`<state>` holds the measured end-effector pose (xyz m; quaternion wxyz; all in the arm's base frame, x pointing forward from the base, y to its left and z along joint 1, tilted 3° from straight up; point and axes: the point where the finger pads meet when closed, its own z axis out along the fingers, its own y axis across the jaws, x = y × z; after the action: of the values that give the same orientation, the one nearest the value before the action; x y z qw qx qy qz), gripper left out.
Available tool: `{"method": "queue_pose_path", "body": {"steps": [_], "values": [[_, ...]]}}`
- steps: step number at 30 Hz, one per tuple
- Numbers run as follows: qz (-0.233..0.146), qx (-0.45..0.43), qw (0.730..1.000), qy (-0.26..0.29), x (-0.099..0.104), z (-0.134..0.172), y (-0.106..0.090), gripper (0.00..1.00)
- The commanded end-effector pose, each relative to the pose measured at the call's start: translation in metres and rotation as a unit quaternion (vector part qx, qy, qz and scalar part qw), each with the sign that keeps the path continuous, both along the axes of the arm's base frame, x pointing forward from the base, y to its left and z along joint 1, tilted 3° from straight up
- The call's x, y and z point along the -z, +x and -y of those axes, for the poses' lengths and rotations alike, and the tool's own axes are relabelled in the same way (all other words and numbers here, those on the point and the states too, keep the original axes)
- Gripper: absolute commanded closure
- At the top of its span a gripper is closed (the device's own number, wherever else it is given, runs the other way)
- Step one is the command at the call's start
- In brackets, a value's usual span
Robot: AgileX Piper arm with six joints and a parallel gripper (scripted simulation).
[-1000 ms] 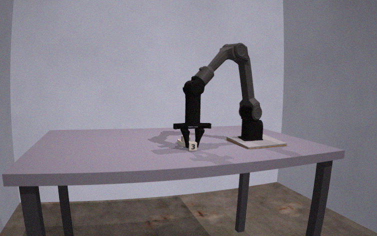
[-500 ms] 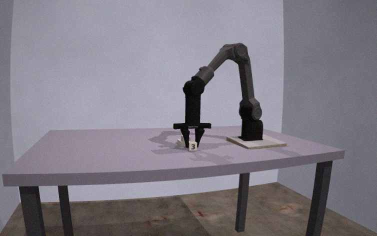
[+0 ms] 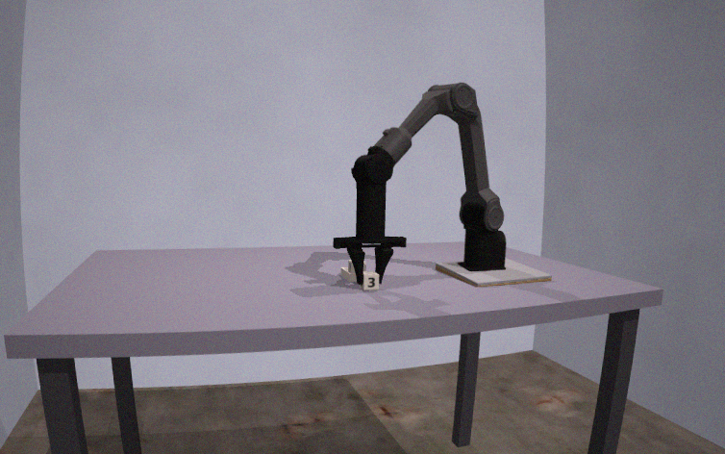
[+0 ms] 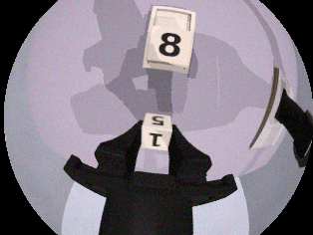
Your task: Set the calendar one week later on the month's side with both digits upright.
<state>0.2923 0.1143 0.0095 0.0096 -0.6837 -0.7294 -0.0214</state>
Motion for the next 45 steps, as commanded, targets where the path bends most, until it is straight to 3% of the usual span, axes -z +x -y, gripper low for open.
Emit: {"method": "queue_pose_path", "body": {"steps": [1, 8, 12, 16, 29, 35, 45], "values": [[-0.001, 0.0, 1.0, 0.0, 0.001, 0.0, -0.001, 0.63], [-0.001, 0.0, 1.0, 0.0, 0.001, 0.0, -0.001, 0.48], [-0.001, 0.0, 1.0, 0.0, 0.001, 0.0, -0.001, 0.48], [-0.001, 0.0, 1.0, 0.0, 0.001, 0.0, -0.001, 0.38], [-0.001, 0.0, 1.0, 0.0, -0.001, 0.0, -0.001, 0.38], [0.002, 0.0, 1.0, 0.001, -0.016, 0.0, 0.0, 0.38], [0.002, 0.0, 1.0, 0.001, -0.063, 0.002, -0.001, 0.38]]}}
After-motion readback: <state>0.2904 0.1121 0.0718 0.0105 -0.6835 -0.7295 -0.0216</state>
